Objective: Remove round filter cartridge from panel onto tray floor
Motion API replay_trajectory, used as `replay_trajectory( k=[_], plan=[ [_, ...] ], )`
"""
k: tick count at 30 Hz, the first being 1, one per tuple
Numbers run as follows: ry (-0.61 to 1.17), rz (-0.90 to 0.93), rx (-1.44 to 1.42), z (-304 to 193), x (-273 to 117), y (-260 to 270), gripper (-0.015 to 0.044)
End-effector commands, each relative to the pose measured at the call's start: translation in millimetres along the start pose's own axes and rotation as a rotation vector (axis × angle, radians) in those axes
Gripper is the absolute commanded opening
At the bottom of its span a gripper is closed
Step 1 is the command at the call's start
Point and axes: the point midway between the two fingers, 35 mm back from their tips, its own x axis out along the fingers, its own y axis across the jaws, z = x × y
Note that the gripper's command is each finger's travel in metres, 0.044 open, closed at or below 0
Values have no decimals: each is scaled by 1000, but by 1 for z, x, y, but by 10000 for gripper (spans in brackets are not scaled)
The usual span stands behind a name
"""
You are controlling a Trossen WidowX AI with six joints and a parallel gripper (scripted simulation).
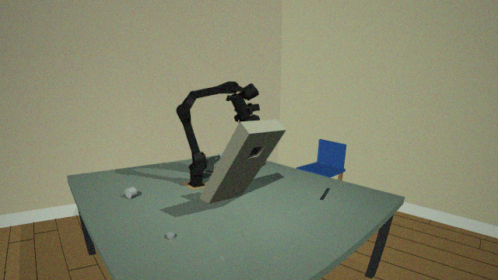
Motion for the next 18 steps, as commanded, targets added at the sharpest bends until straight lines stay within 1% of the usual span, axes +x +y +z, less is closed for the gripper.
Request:
replay_trajectory(
  k=[1,18],
  plan=[
    [-18,40,-66,-4,9,19,0],
    [-19,183,-306,-46,58,94,0]
  ],
)
